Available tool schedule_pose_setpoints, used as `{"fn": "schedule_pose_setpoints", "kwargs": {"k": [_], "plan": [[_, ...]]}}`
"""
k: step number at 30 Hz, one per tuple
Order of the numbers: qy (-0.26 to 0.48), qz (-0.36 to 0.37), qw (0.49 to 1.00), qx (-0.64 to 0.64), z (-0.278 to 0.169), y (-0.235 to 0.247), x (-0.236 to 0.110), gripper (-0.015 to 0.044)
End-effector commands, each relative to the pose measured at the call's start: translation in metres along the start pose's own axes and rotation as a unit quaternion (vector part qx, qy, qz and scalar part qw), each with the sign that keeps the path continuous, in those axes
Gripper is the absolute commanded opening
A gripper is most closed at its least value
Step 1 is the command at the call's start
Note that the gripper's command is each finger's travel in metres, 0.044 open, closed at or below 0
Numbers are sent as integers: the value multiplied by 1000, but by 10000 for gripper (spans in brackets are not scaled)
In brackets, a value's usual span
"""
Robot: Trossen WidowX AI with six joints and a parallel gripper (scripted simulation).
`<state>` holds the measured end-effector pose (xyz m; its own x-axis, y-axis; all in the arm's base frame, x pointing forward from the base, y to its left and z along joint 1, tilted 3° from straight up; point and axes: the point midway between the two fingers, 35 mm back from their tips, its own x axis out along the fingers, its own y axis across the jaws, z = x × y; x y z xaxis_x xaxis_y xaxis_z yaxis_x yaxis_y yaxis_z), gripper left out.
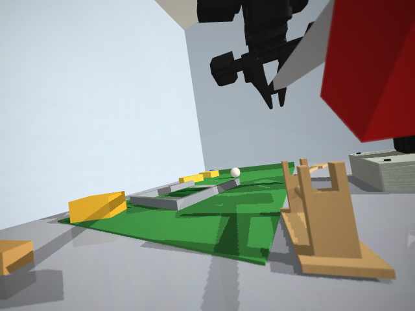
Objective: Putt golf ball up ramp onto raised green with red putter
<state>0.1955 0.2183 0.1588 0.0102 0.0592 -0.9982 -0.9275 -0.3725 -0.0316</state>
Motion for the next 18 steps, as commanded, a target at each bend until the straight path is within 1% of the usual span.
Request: {"fn": "schedule_pose_setpoints", "kwargs": {"k": [1, 10, 18], "plan": [[0, 0, 1000, 2, -1, 0, 0, 0], [5, -12, 995, 103, -41, -19, -2, 0], [3, -6, 982, 186, -78, -27, 1, 0]]}}
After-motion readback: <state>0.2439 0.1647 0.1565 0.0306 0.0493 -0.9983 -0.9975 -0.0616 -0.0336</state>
